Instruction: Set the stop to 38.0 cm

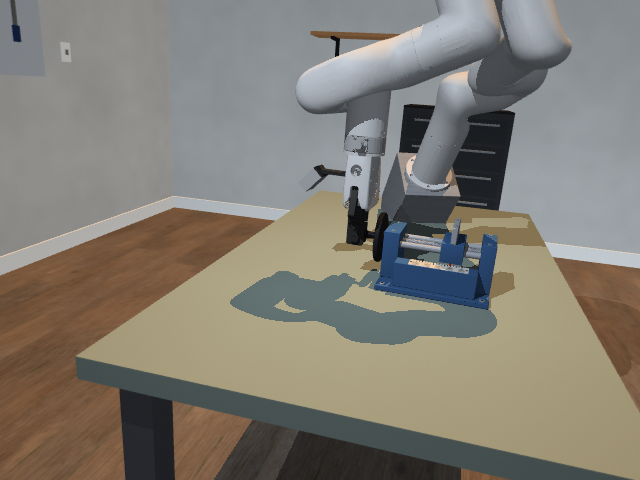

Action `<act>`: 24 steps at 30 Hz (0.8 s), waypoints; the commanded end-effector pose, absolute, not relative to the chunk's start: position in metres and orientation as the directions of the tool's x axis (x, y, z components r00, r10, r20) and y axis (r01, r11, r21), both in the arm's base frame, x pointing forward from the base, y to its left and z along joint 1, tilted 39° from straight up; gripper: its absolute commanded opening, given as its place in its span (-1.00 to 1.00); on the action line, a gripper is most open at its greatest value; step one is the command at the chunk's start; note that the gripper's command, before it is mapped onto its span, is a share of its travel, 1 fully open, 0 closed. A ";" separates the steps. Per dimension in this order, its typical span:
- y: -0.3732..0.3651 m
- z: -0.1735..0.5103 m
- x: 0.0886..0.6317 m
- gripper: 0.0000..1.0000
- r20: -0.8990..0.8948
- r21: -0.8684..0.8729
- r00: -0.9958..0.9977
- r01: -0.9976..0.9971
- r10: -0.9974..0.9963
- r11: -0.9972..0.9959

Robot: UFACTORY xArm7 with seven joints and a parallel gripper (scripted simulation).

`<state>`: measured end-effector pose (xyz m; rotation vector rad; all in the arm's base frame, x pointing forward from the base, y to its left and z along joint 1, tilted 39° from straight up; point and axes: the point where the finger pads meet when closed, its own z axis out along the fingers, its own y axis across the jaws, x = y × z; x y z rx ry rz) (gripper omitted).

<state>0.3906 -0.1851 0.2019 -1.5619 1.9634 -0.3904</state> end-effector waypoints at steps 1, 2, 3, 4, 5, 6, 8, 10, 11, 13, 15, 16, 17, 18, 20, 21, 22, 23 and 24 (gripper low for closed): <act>-0.183 0.187 0.403 -0.88 -0.270 -0.562 -0.132 -0.783 -0.954 0.267; -0.183 0.185 0.404 -0.88 -0.270 -0.562 -0.132 -0.783 -0.954 0.267; -0.182 0.182 0.404 -0.88 -0.270 -0.562 -0.132 -0.783 -0.954 0.267; -0.182 0.179 0.405 -0.88 -0.270 -0.562 -0.132 -0.783 -0.954 0.267; -0.181 0.177 0.405 -0.88 -0.270 -0.562 -0.132 -0.783 -0.954 0.267; -0.180 0.175 0.405 -0.88 -0.270 -0.562 -0.132 -0.783 -0.954 0.267; -0.179 0.171 0.405 -0.88 -0.270 -0.562 -0.132 -0.783 -0.954 0.267; -0.178 0.167 0.405 -0.88 -0.270 -0.562 -0.132 -0.783 -0.954 0.267; -0.178 0.166 0.404 -0.88 -0.270 -0.562 -0.132 -0.783 -0.954 0.267; -0.178 0.166 0.404 -0.88 -0.270 -0.562 -0.132 -0.783 -0.954 0.267; -0.176 0.162 0.403 -0.88 -0.270 -0.562 -0.132 -0.783 -0.954 0.267; -0.176 0.161 0.403 -0.88 -0.270 -0.562 -0.132 -0.783 -0.954 0.267; -0.175 0.159 0.402 -0.88 -0.270 -0.562 -0.132 -0.783 -0.954 0.267; -0.175 0.158 0.401 -0.88 -0.270 -0.562 -0.132 -0.783 -0.954 0.267; -0.174 0.155 0.400 -0.88 -0.270 -0.562 -0.132 -0.783 -0.954 0.267; -0.173 0.154 0.399 -0.88 -0.270 -0.562 -0.132 -0.783 -0.954 0.267; -0.173 0.153 0.398 -0.88 -0.270 -0.562 -0.132 -0.783 -0.954 0.267; -0.172 0.151 0.397 -0.88 -0.270 -0.562 -0.132 -0.783 -0.954 0.267; -0.172 0.150 0.395 -0.88 -0.270 -0.562 -0.132 -0.783 -0.954 0.267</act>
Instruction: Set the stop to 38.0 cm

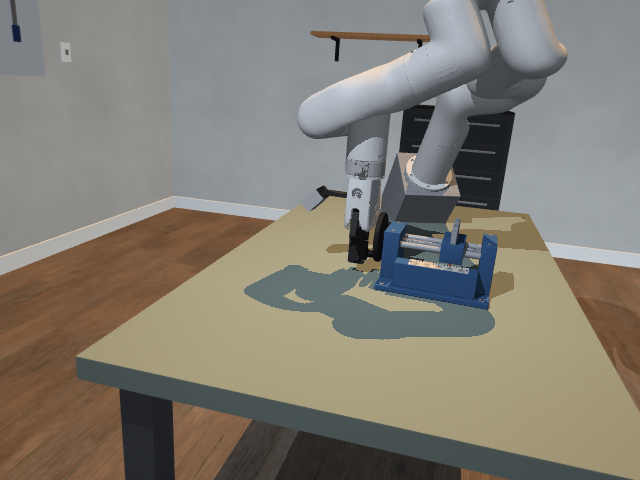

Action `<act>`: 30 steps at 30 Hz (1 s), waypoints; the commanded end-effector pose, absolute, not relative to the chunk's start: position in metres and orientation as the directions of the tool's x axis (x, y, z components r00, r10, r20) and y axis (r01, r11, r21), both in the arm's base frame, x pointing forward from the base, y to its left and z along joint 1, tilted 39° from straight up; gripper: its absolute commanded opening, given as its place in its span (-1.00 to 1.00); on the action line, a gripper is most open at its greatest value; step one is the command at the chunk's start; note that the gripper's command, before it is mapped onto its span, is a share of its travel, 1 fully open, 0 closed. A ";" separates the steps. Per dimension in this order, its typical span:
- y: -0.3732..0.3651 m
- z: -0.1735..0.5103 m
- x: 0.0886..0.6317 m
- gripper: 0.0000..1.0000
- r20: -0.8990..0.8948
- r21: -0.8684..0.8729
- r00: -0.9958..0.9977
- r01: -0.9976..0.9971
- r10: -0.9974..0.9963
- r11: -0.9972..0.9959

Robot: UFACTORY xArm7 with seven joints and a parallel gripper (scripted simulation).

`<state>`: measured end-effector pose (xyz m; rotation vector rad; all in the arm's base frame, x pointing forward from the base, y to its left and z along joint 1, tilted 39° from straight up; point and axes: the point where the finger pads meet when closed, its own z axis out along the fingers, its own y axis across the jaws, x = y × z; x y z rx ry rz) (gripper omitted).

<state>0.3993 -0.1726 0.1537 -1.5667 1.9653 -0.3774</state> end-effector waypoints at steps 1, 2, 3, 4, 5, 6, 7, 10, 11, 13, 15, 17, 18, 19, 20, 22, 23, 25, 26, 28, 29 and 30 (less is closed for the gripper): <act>-0.171 0.149 0.394 -0.88 -0.270 -0.562 -0.132 -0.783 -0.954 0.267; -0.171 0.148 0.393 -0.88 -0.270 -0.562 -0.132 -0.783 -0.954 0.267; -0.170 0.147 0.391 -0.88 -0.270 -0.562 -0.132 -0.783 -0.954 0.267; -0.170 0.146 0.390 -0.88 -0.270 -0.562 -0.132 -0.783 -0.954 0.267; -0.170 0.146 0.390 -0.88 -0.270 -0.562 -0.132 -0.783 -0.954 0.267; -0.170 0.146 0.390 -0.88 -0.270 -0.562 -0.132 -0.783 -0.954 0.267; -0.170 0.145 0.388 -0.88 -0.270 -0.562 -0.132 -0.783 -0.954 0.267; -0.168 0.143 0.383 -0.88 -0.270 -0.562 -0.132 -0.783 -0.954 0.267; -0.168 0.142 0.382 -0.88 -0.270 -0.562 -0.132 -0.783 -0.954 0.267; -0.167 0.142 0.380 -0.88 -0.270 -0.562 -0.132 -0.783 -0.954 0.267; -0.167 0.141 0.376 -0.88 -0.270 -0.562 -0.132 -0.783 -0.954 0.267; -0.166 0.141 0.370 -0.88 -0.270 -0.562 -0.132 -0.783 -0.954 0.267; -0.165 0.141 0.366 -0.88 -0.270 -0.562 -0.132 -0.783 -0.954 0.267; -0.165 0.142 0.362 -0.88 -0.270 -0.562 -0.132 -0.783 -0.954 0.267; -0.165 0.144 0.358 -0.88 -0.270 -0.562 -0.132 -0.783 -0.954 0.267; -0.165 0.145 0.354 -0.88 -0.270 -0.562 -0.132 -0.783 -0.954 0.267; -0.165 0.145 0.354 -0.88 -0.270 -0.562 -0.132 -0.783 -0.954 0.267; -0.165 0.150 0.347 -0.88 -0.270 -0.562 -0.132 -0.783 -0.954 0.267; -0.165 0.152 0.345 -0.88 -0.270 -0.562 -0.132 -0.783 -0.954 0.267; -0.166 0.157 0.341 -0.88 -0.270 -0.562 -0.132 -0.783 -0.954 0.267; -0.167 0.159 0.340 -0.88 -0.270 -0.562 -0.132 -0.783 -0.954 0.267; -0.167 0.161 0.338 -0.88 -0.270 -0.562 -0.132 -0.783 -0.954 0.267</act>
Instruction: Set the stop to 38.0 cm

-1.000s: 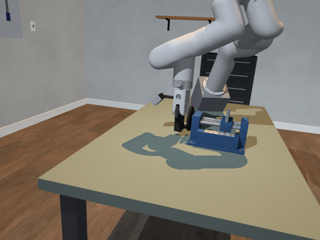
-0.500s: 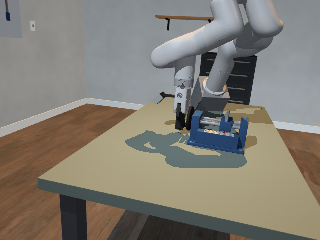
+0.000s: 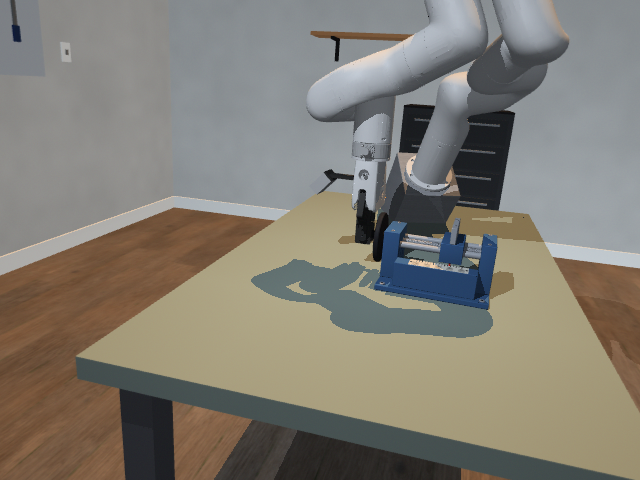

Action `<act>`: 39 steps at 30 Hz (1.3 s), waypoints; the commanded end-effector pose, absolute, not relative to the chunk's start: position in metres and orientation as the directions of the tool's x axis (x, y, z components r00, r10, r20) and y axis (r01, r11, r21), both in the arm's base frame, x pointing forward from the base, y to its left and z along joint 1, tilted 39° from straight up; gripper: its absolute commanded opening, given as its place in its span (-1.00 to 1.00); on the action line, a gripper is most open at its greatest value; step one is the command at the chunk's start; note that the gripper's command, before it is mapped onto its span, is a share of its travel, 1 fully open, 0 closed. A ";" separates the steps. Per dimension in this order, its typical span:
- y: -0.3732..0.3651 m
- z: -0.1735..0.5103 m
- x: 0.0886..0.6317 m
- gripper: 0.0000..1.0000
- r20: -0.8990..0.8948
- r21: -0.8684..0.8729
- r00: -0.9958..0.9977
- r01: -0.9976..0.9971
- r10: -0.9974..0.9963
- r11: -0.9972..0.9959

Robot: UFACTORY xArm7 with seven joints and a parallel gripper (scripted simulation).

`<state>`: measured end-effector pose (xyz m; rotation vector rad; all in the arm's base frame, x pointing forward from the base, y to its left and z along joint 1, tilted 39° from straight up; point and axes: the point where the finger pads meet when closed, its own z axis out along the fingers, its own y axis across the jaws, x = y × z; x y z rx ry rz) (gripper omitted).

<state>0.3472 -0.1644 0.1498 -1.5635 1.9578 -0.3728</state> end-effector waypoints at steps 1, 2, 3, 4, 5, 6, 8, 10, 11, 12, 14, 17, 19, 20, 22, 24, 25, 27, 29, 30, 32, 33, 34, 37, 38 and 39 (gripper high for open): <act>-0.168 0.164 0.337 -0.88 -0.270 -0.562 -0.132 -0.783 -0.954 0.267; -0.168 0.166 0.337 -0.88 -0.270 -0.562 -0.132 -0.783 -0.954 0.267; -0.169 0.168 0.336 -0.88 -0.270 -0.562 -0.132 -0.783 -0.954 0.267; -0.169 0.170 0.336 -0.88 -0.270 -0.562 -0.132 -0.783 -0.954 0.267; -0.170 0.172 0.335 -0.88 -0.270 -0.562 -0.132 -0.783 -0.954 0.267; -0.170 0.175 0.335 -0.88 -0.270 -0.562 -0.132 -0.783 -0.954 0.267; -0.172 0.179 0.335 -0.88 -0.270 -0.562 -0.132 -0.783 -0.954 0.267; -0.172 0.179 0.335 -0.88 -0.270 -0.562 -0.132 -0.783 -0.954 0.267; -0.172 0.181 0.335 -0.88 -0.270 -0.562 -0.132 -0.783 -0.954 0.267; -0.173 0.183 0.336 -0.88 -0.270 -0.562 -0.132 -0.783 -0.954 0.267; -0.174 0.187 0.337 -0.88 -0.270 -0.562 -0.132 -0.783 -0.954 0.267; -0.176 0.192 0.339 -0.88 -0.270 -0.562 -0.132 -0.783 -0.954 0.267; -0.177 0.196 0.341 -0.88 -0.270 -0.562 -0.132 -0.783 -0.954 0.267; -0.178 0.197 0.342 -0.88 -0.270 -0.562 -0.132 -0.783 -0.954 0.267; -0.179 0.200 0.345 -0.88 -0.270 -0.562 -0.132 -0.783 -0.954 0.267; -0.180 0.203 0.349 -0.88 -0.270 -0.562 -0.132 -0.783 -0.954 0.267; -0.181 0.204 0.351 -0.88 -0.270 -0.562 -0.132 -0.783 -0.954 0.267; -0.181 0.204 0.351 -0.88 -0.270 -0.562 -0.132 -0.783 -0.954 0.267; -0.182 0.206 0.355 -0.88 -0.270 -0.562 -0.132 -0.783 -0.954 0.267; -0.183 0.207 0.357 -0.88 -0.270 -0.562 -0.132 -0.783 -0.954 0.267; -0.184 0.209 0.362 -0.88 -0.270 -0.562 -0.132 -0.783 -0.954 0.267; -0.184 0.209 0.365 -0.88 -0.270 -0.562 -0.132 -0.783 -0.954 0.267; -0.185 0.209 0.368 -0.88 -0.270 -0.562 -0.132 -0.783 -0.954 0.267; -0.186 0.208 0.378 -0.88 -0.270 -0.562 -0.132 -0.783 -0.954 0.267; -0.186 0.207 0.381 -0.88 -0.270 -0.562 -0.132 -0.783 -0.954 0.267; -0.186 0.206 0.384 -0.88 -0.270 -0.562 -0.132 -0.783 -0.954 0.267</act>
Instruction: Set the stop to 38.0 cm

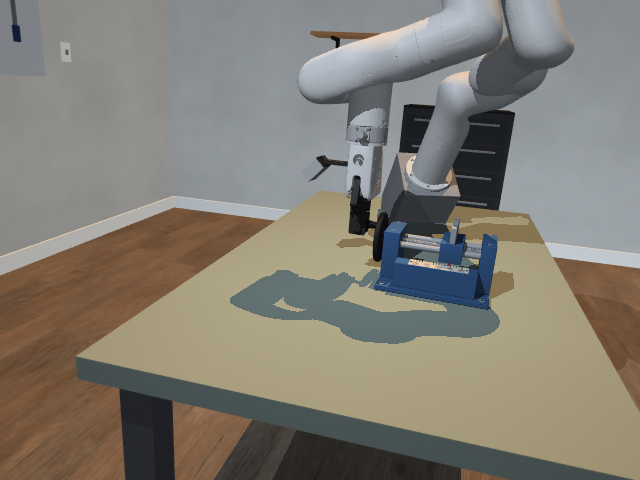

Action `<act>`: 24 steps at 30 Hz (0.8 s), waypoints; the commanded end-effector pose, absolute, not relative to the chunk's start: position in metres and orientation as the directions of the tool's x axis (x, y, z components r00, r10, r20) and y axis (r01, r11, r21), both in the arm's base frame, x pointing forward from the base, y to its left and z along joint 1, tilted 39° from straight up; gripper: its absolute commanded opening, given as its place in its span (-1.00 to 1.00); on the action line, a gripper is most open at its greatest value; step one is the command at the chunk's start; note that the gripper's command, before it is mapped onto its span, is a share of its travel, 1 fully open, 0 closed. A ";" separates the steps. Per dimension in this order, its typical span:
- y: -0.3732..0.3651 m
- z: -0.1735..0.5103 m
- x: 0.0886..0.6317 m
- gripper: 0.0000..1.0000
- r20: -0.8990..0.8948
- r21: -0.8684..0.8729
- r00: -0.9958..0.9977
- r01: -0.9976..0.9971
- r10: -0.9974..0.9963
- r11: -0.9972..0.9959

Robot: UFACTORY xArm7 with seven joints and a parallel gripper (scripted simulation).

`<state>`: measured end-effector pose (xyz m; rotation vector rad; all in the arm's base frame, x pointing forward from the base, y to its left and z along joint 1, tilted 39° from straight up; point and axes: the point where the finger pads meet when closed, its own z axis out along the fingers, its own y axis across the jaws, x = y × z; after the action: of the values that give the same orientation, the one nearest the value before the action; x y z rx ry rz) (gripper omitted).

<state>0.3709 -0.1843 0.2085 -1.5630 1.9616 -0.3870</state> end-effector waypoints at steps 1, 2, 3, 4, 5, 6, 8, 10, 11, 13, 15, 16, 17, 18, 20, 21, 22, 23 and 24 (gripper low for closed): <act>-0.186 0.204 0.388 -0.88 -0.270 -0.562 -0.132 -0.783 -0.954 0.267; -0.186 0.202 0.391 -0.88 -0.270 -0.562 -0.132 -0.783 -0.954 0.267; -0.186 0.200 0.393 -0.88 -0.270 -0.562 -0.132 -0.783 -0.954 0.267; -0.186 0.200 0.393 -0.88 -0.270 -0.562 -0.132 -0.783 -0.954 0.267; -0.186 0.200 0.393 -0.88 -0.270 -0.562 -0.132 -0.783 -0.954 0.267; -0.185 0.197 0.396 -0.88 -0.270 -0.562 -0.132 -0.783 -0.954 0.267; -0.184 0.191 0.400 -0.88 -0.270 -0.562 -0.132 -0.783 -0.954 0.267; -0.183 0.186 0.403 -0.88 -0.270 -0.562 -0.132 -0.783 -0.954 0.267; -0.183 0.184 0.404 -0.88 -0.270 -0.562 -0.132 -0.783 -0.954 0.267; -0.182 0.180 0.405 -0.88 -0.270 -0.562 -0.132 -0.783 -0.954 0.267; -0.181 0.176 0.405 -0.88 -0.270 -0.562 -0.132 -0.783 -0.954 0.267; -0.180 0.174 0.405 -0.88 -0.270 -0.562 -0.132 -0.783 -0.954 0.267; -0.180 0.173 0.405 -0.88 -0.270 -0.562 -0.132 -0.783 -0.954 0.267; -0.179 0.172 0.405 -0.88 -0.270 -0.562 -0.132 -0.783 -0.954 0.267; -0.179 0.169 0.405 -0.88 -0.270 -0.562 -0.132 -0.783 -0.954 0.267; -0.179 0.169 0.405 -0.88 -0.270 -0.562 -0.132 -0.783 -0.954 0.267; -0.179 0.169 0.405 -0.88 -0.270 -0.562 -0.132 -0.783 -0.954 0.267; -0.178 0.168 0.405 -0.88 -0.270 -0.562 -0.132 -0.783 -0.954 0.267; -0.178 0.166 0.405 -0.88 -0.270 -0.562 -0.132 -0.783 -0.954 0.267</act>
<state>0.4056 -0.1780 0.1694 -1.5645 1.9643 -0.3812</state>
